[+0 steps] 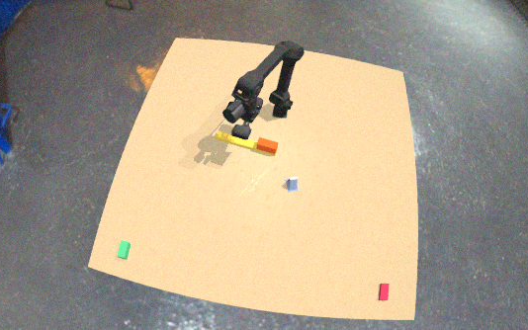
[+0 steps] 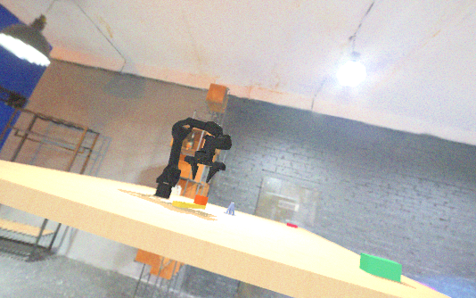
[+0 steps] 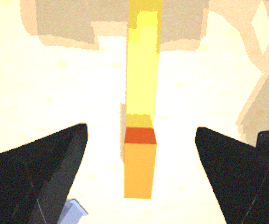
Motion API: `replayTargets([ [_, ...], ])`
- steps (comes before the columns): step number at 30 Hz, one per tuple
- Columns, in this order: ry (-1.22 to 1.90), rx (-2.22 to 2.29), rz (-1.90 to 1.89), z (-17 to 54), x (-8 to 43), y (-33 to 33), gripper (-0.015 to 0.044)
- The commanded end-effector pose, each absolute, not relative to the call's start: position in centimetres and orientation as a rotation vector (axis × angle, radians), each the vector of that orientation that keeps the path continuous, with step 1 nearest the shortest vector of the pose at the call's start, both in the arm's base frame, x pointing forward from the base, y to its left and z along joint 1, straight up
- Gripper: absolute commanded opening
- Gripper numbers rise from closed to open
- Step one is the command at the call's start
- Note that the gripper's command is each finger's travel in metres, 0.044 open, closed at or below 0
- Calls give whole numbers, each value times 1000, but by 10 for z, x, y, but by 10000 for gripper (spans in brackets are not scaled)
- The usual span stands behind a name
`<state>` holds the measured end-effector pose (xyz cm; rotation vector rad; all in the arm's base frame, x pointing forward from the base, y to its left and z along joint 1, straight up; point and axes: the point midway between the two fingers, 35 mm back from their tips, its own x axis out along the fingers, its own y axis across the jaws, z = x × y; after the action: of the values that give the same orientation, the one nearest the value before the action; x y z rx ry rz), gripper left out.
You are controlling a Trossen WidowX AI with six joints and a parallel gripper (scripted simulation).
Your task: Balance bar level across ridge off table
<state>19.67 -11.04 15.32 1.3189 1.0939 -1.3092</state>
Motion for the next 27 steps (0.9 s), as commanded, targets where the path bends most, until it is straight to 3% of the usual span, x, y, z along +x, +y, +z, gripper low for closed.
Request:
replayTargets([
  [1, 1115, 1322, -1311, 151, 195, -111, 315],
  [14, 1115, 1322, -1311, 74, 197, -111, 315],
  [27, 1116, 1322, -1311, 63, 197, -111, 315],
])
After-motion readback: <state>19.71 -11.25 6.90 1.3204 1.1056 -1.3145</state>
